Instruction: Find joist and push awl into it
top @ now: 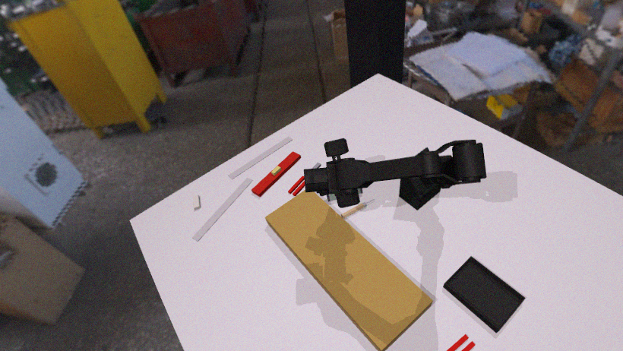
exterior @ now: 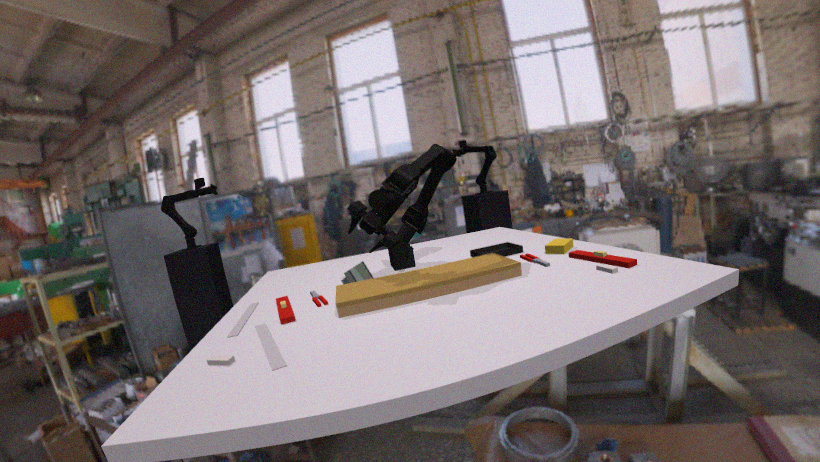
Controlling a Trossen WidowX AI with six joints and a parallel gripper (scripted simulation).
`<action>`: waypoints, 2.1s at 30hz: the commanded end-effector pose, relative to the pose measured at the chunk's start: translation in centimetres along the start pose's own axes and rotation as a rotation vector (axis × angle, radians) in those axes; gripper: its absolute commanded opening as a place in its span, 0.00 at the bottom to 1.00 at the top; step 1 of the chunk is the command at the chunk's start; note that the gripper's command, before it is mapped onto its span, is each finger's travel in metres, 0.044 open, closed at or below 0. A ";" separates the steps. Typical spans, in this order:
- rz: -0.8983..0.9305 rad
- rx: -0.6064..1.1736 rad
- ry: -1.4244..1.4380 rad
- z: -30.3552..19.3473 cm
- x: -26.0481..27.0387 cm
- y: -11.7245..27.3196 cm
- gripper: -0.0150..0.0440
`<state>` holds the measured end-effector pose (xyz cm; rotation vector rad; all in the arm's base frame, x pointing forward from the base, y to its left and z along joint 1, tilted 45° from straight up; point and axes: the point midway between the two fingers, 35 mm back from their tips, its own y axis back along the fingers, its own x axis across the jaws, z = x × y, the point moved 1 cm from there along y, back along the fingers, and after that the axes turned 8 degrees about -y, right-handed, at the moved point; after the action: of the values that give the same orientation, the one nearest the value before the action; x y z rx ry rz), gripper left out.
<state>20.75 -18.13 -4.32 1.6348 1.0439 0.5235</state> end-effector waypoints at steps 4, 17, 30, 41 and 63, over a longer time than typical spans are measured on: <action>0.000 0.024 0.007 -0.3 0.4 -0.8 1.00; 0.000 0.024 0.007 -0.3 0.4 -0.8 1.00; 0.431 0.015 0.724 -0.2 -1.1 -5.8 1.00; 0.765 -0.376 1.201 -0.2 -2.3 -9.7 1.00; 0.793 -0.689 1.469 -0.2 -2.8 -11.2 1.00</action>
<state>15.51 -19.77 -13.36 0.9785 0.9461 2.4262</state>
